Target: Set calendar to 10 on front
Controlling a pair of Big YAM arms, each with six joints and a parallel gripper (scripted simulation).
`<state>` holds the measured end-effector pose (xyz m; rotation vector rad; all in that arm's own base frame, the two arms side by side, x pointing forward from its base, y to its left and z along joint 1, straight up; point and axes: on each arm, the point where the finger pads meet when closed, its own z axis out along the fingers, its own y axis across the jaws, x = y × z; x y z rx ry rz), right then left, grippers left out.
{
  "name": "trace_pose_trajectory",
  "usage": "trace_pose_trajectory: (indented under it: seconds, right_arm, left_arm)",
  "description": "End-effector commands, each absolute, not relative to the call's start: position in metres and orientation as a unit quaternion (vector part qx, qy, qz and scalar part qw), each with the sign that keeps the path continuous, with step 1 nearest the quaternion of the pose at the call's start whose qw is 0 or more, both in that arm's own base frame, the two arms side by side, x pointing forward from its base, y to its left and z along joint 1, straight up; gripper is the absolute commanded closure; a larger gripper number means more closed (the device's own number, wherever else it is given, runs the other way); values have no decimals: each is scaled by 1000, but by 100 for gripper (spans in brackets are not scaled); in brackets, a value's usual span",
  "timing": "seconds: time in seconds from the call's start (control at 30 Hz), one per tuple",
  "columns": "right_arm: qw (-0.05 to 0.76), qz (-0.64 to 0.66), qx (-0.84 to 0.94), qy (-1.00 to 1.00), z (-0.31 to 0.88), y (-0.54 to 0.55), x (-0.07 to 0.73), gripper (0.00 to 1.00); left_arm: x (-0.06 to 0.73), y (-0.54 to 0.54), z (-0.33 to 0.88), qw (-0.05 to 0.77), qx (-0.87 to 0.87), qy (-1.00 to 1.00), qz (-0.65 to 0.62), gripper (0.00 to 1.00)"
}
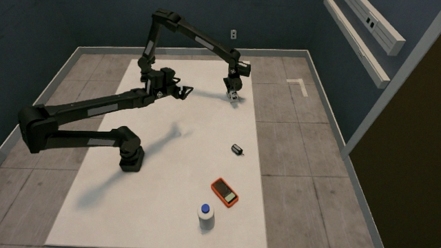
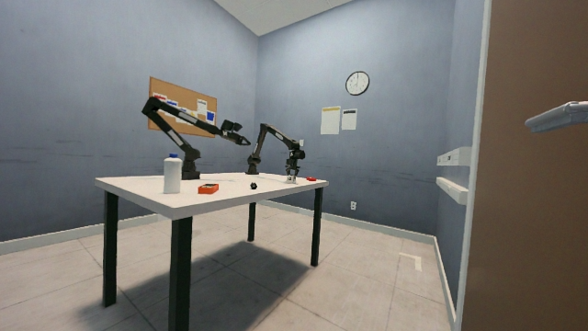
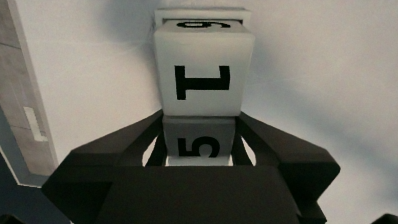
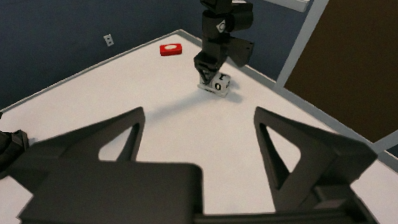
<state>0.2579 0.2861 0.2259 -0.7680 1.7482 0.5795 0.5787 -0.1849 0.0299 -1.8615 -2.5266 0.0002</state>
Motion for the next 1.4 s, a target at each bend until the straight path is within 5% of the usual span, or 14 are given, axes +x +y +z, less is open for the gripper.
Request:
trace_pose_trajectory:
  seconds: [0.0,0.13,1.37]
  right_arm:
    - [552,244,-322,729,233,287,262,0]
    - [552,244,-322,729,233,287,262,0]
    - [549,285,-368,695,180,455,315,0]
  left_arm:
    - [583,-186,38,-6,-596,-803,-2,100]
    - [591,-188,70,-24,-596,-802,-8,60]
    - [569,-133,99,-16,-611,-791,-11,60]
